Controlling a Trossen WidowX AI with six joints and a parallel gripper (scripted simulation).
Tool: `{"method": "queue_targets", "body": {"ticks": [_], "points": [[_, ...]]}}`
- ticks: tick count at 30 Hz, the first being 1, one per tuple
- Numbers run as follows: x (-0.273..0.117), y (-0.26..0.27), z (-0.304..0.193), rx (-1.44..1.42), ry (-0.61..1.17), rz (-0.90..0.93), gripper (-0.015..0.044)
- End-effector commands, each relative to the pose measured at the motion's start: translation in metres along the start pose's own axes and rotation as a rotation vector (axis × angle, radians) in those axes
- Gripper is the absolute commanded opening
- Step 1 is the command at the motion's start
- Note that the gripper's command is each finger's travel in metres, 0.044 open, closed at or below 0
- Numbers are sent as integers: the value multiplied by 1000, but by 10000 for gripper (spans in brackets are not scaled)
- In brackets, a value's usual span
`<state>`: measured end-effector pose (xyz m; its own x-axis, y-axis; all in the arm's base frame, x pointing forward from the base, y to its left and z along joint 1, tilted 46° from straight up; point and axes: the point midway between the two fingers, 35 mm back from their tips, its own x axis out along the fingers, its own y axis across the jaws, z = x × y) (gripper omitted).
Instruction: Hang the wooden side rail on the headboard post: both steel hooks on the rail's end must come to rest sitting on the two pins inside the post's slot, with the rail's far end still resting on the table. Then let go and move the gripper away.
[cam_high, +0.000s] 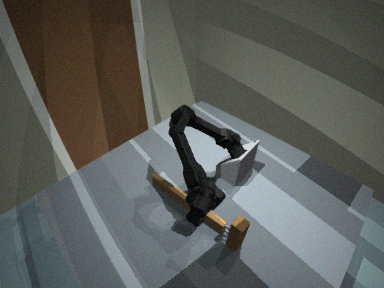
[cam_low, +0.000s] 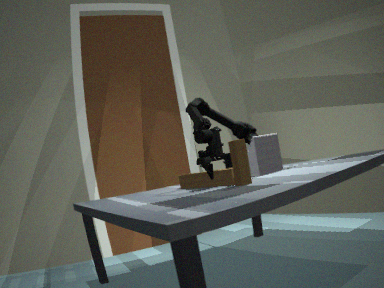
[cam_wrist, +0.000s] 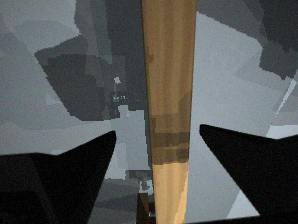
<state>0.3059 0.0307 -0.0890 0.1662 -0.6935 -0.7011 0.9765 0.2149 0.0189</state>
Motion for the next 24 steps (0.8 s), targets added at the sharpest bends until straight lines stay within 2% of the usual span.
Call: {"method": "queue_targets", "body": {"ticks": [1,9,21,24], "points": [[10,-4,0,-11,-8,-10,440],[15,-5,0,-10,-9,-10,440],[15,-5,0,-10,-9,-10,125],[15,-5,0,-10,-9,-10,105]]}}
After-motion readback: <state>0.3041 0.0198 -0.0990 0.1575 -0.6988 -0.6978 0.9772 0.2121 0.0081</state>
